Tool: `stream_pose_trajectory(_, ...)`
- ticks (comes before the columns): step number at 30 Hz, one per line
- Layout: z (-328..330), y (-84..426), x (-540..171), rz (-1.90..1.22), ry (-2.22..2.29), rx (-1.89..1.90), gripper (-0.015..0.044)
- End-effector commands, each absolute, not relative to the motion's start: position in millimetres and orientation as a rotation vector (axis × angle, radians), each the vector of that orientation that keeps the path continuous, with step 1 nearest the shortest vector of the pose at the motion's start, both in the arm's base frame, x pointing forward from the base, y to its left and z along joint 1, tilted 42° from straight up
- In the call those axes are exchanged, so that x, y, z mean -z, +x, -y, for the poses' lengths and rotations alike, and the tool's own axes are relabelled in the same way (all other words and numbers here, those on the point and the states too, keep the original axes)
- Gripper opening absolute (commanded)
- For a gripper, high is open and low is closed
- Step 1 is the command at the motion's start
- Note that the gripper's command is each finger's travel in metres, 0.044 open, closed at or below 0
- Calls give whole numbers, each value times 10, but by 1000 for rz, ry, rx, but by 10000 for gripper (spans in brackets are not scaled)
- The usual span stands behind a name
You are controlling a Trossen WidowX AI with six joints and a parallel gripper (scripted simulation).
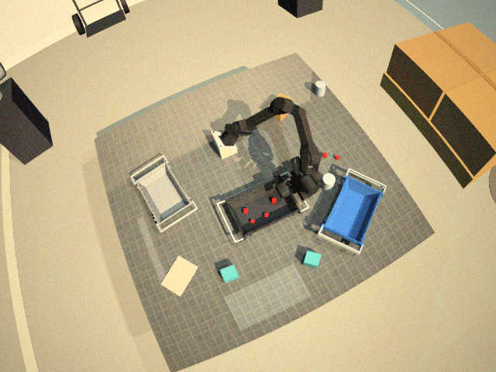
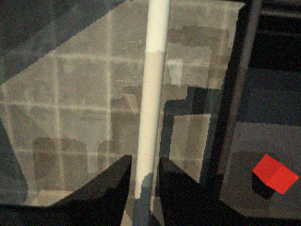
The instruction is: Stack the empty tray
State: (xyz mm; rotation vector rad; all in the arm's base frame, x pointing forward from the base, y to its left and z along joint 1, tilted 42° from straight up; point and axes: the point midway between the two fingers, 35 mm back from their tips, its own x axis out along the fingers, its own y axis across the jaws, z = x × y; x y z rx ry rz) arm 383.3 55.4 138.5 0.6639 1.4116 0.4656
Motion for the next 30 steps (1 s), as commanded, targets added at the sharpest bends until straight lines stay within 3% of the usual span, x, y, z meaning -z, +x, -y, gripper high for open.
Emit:
stream_pose_trajectory(1, -587, 3832, -1357, -1410, 671, -466, 82)
stream_pose_trajectory(14, -154, 3766, -1406, -1412, 669, -464, 82)
stream_pose_trajectory(30, 67, 3745, -960, -1412, 668, -463, 82)
